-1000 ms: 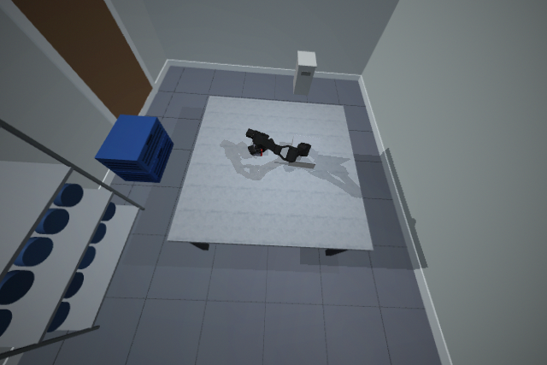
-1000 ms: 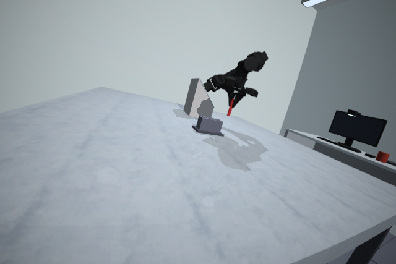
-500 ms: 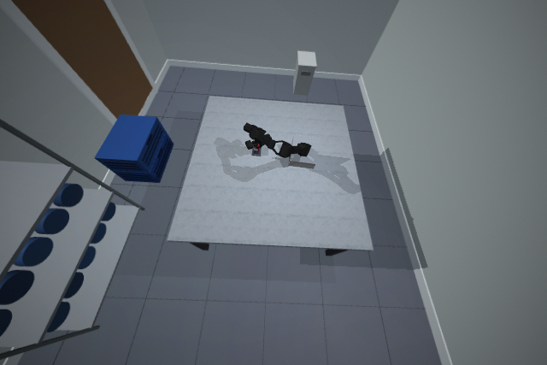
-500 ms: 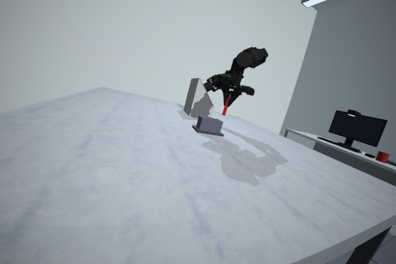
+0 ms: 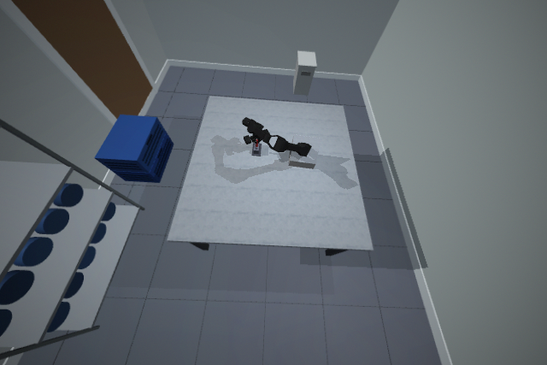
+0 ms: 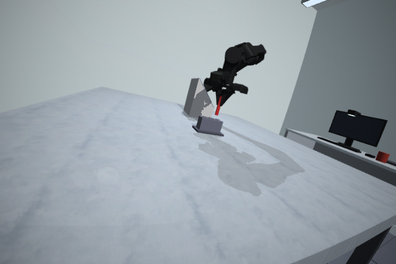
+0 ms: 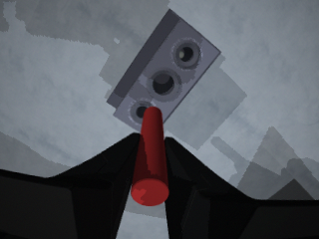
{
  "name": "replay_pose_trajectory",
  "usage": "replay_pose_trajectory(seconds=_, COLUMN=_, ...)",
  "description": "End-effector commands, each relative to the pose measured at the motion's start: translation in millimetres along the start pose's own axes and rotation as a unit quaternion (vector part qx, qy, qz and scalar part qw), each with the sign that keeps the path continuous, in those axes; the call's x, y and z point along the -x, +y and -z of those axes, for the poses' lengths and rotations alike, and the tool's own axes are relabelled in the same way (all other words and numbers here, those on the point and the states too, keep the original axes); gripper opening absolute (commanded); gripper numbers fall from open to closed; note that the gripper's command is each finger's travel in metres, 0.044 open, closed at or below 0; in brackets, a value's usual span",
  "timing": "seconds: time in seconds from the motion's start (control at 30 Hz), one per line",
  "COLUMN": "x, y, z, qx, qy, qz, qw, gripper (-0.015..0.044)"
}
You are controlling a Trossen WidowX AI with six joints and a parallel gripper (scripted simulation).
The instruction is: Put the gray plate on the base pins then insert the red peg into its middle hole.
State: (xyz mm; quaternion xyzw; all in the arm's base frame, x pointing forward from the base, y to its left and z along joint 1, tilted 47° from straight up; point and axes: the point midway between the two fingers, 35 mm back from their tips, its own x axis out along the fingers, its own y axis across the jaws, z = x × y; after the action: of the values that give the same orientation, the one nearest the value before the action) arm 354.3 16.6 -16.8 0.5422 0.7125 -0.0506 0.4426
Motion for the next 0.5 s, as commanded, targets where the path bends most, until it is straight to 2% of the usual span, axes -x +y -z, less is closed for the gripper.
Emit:
replay_pose_trajectory(seconds=0.0, x=-2.2, y=-3.6, z=-15.1, qx=0.001, qy=0.002, qz=0.001, qw=1.000, gripper=0.0000)
replay_pose_trajectory(seconds=0.47, x=-3.3, y=-5.9, z=-22.0, qx=0.001, qy=0.002, qz=0.000, qw=1.000, gripper=0.0000)
